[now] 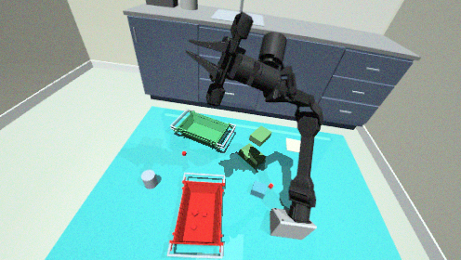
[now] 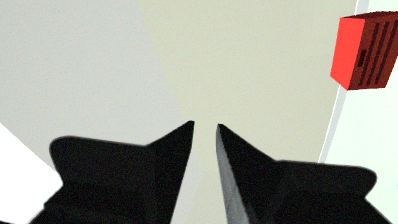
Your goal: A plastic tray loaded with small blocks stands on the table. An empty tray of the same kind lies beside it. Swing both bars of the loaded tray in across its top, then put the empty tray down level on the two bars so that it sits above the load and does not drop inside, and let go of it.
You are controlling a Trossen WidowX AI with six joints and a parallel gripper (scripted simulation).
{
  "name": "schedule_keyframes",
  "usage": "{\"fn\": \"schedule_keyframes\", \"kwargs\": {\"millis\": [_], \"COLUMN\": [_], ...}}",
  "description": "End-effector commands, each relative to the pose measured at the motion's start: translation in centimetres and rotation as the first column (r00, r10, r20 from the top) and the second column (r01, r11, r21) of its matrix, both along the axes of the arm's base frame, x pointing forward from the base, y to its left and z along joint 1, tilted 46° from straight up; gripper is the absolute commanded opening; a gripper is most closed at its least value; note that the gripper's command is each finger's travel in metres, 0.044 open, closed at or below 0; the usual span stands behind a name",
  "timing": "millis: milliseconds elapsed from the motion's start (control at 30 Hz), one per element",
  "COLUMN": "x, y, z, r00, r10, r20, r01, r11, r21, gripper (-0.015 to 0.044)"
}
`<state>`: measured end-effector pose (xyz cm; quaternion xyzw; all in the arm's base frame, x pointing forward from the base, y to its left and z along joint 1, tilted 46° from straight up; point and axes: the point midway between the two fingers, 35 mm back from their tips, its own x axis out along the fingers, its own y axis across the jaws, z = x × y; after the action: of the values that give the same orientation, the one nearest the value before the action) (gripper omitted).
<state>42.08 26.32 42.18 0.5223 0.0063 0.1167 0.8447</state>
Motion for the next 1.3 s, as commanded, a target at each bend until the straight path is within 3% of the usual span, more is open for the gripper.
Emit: {"fn": "schedule_keyframes", "kwargs": {"millis": [0,267,400,567,767,967,1067,1267], "x": [3.8,7.1,7.2,5.8,2.1,-3.6,-5.0,-5.0], "y": [-4.5,-13.6,-18.7,-25.3,-32.7,-39.3,-40.6,-40.6], "z": [-4.7,-13.3,-17.3,-21.6,-25.7,-28.3,-28.6,-28.6], "r00": [0.981,0.854,0.750,0.586,0.361,0.102,0.043,0.043], "r10": [-0.156,-0.419,-0.540,-0.671,-0.779,-0.829,-0.833,-0.833], "r20": [-0.120,-0.309,-0.383,-0.455,-0.513,-0.550,-0.552,-0.552], "r01": [0.123,0.127,0.018,-0.181,-0.505,-0.840,-0.892,-0.892], "r11": [0.962,0.743,0.595,0.439,0.299,0.224,0.217,0.217], "r21": [-0.245,-0.657,-0.803,-0.880,-0.809,-0.494,-0.396,-0.396], "gripper": [0.0081,0.0081,0.0081,0.0081,0.0081,0.0081,0.0081,0.0081]}}
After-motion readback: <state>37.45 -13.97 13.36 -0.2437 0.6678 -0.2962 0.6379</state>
